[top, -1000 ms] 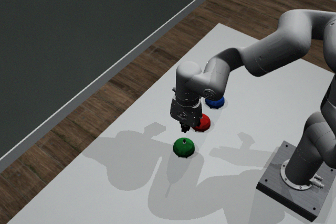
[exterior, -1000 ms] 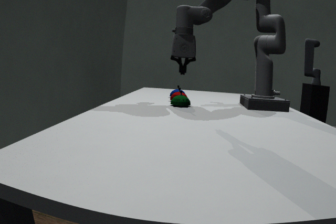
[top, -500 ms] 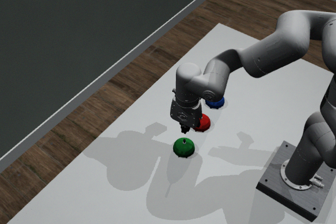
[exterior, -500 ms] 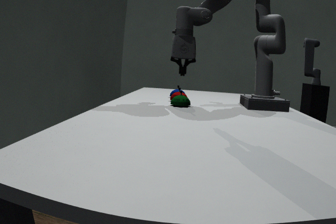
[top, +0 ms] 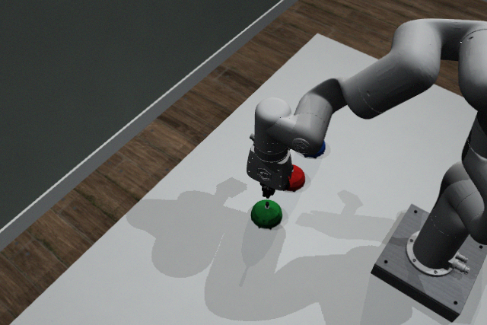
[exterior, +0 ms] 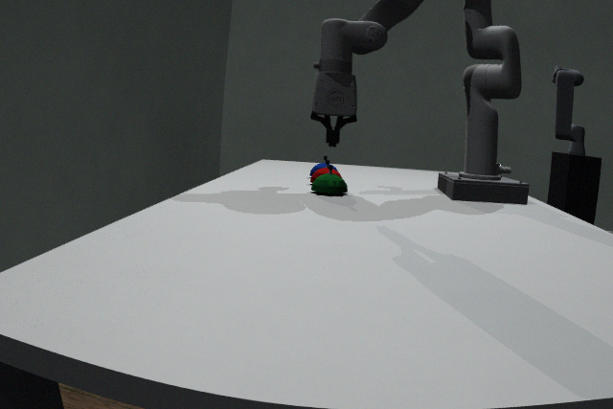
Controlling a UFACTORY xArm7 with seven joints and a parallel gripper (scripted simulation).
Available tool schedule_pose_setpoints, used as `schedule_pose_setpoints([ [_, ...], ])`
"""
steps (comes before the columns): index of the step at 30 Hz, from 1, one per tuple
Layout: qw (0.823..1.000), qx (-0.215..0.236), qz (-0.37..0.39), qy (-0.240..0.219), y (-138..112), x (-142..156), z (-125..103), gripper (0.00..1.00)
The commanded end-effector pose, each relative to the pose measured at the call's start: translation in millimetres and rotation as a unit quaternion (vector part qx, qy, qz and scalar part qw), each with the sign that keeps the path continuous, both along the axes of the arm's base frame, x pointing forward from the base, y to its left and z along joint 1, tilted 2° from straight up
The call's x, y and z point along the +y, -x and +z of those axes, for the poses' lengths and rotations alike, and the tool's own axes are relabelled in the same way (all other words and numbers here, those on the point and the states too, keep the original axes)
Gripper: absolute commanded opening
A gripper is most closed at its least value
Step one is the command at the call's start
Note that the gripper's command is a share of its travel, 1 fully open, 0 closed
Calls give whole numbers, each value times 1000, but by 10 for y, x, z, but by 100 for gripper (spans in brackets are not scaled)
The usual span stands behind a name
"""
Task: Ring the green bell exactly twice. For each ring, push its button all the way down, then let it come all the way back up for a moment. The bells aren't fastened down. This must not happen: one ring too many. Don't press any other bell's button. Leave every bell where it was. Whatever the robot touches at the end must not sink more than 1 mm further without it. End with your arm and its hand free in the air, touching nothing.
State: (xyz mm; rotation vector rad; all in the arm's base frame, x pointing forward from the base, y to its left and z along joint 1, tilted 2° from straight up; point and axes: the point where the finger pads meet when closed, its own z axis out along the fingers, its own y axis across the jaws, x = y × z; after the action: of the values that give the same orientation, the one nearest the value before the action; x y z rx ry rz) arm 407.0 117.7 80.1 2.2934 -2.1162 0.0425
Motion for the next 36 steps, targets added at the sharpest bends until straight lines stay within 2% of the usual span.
schedule_pose_setpoints([
  [1, 1000, -2, 0, -1, -17, 4, -62, 0],
  [18, 1000, -2, 0, -1, -23, -4, -299, 0],
  [36, 1000, -2, 0, -1, -25, -6, -353, 0],
])
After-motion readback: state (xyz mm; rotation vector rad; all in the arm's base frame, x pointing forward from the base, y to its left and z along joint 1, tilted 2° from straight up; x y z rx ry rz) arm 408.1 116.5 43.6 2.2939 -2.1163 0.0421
